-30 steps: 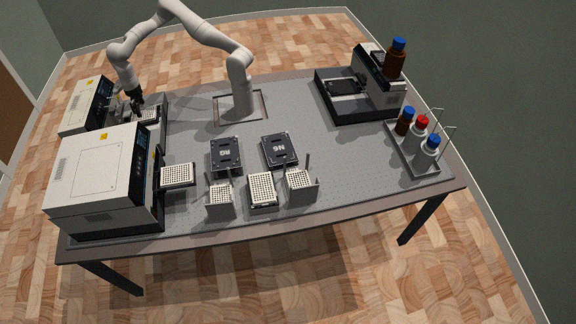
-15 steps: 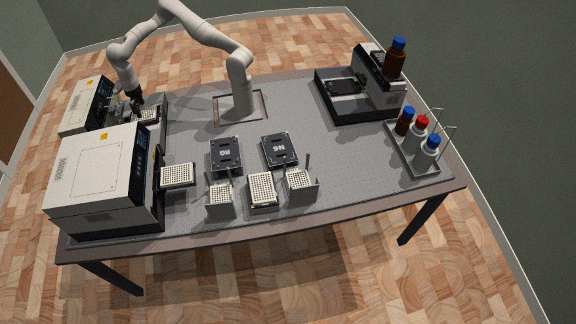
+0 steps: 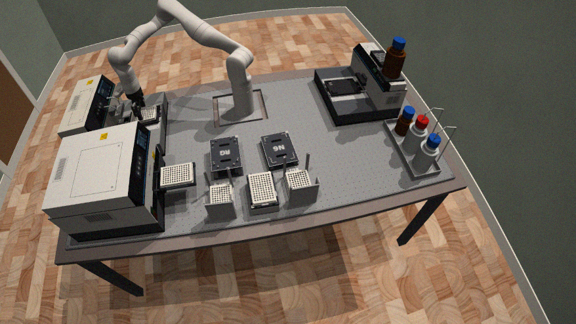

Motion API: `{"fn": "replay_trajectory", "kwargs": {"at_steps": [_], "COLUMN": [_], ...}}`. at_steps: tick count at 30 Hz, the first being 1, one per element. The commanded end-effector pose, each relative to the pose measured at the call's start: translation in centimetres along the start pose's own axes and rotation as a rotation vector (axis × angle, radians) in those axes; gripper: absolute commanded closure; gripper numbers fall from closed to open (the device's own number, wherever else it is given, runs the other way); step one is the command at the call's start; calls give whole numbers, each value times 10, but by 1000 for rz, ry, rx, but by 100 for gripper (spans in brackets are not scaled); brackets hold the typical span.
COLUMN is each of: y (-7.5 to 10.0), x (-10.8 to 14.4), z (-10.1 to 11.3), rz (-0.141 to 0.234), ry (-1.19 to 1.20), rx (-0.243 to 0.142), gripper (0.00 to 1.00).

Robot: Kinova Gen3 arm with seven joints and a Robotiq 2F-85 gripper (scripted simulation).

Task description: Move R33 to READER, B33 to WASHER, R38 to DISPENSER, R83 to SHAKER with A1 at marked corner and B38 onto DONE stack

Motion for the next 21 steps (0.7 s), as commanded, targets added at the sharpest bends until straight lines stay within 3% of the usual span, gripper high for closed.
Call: {"fn": "replay_trajectory", "kwargs": {"at_steps": [1,21], "y": [-3,-5], "x": [0,-1], "z": [0,0], "rz": [5,3], "ry": [3,1], "rx": [4,5], "gripper": [0,0]}}
Point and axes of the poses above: the point where the finger pads meet when closed, its own y axis back along the fingers, its own x axis across the jaws, z = x × y, the point moved 9 cm from there along y, back along the fingers, and after that the axes turned 12 degrees about -y, right-handed, at the moved point
